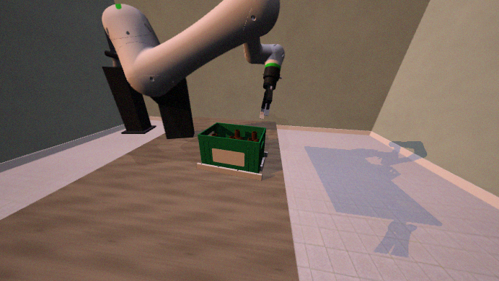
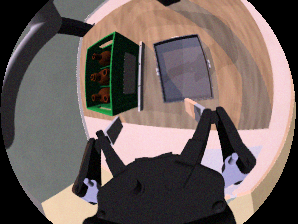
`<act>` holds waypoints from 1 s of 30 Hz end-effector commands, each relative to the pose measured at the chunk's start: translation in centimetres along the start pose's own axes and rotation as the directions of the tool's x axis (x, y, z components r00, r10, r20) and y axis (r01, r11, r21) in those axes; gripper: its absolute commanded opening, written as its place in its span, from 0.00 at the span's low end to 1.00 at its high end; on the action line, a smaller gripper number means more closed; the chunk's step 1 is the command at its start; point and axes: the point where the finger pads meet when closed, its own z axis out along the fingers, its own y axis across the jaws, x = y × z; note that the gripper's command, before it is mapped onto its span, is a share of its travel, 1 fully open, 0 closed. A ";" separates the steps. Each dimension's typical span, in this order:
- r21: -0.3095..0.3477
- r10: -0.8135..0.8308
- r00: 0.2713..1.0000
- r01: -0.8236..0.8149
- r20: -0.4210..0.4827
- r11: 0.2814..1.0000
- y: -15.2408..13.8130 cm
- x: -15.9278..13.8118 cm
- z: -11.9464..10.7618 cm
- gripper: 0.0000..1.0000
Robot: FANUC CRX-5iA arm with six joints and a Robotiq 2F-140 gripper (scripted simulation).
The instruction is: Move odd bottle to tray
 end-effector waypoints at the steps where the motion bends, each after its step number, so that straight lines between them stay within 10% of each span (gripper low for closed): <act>1: -0.001 0.001 1.000 -0.001 0.002 1.000 0.0 -0.1 -0.1 1.00; 30: -0.014 -0.060 0.998 0.061 0.017 0.998 0.7 -3.2 -1.6 1.00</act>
